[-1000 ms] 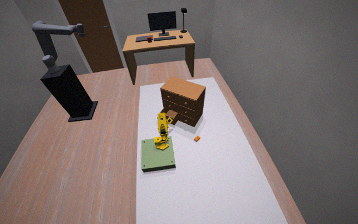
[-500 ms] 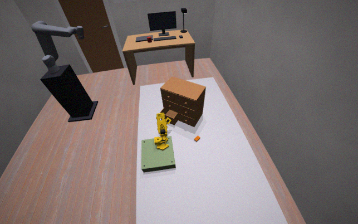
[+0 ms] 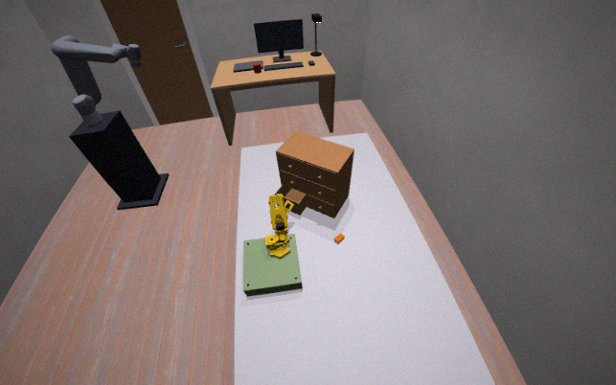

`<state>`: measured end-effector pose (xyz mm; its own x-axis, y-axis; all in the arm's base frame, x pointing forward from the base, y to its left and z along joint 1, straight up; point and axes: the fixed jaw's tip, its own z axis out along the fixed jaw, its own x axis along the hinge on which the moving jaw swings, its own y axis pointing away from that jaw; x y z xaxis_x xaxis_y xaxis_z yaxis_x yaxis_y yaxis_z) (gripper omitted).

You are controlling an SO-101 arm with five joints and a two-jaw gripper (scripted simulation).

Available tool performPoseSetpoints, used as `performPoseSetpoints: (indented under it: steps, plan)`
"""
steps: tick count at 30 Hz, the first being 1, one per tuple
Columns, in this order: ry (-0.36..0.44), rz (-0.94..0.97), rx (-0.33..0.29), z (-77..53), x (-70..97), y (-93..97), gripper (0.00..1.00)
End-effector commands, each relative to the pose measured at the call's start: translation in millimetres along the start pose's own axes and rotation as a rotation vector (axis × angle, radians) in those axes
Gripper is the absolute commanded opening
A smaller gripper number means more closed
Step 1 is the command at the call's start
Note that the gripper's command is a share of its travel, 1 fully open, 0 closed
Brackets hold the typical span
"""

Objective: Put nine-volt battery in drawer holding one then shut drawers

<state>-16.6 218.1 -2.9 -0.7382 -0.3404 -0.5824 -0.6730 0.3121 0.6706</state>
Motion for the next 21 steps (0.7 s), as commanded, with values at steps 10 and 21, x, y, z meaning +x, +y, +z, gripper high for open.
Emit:
performPoseSetpoints:
  steps: [10,21]
  plan:
    - [0.052,-0.119,0.049,8.1,-3.1,5.7,0.21]
    - [0.107,-0.232,0.098,10.0,-7.3,10.2,0.21]
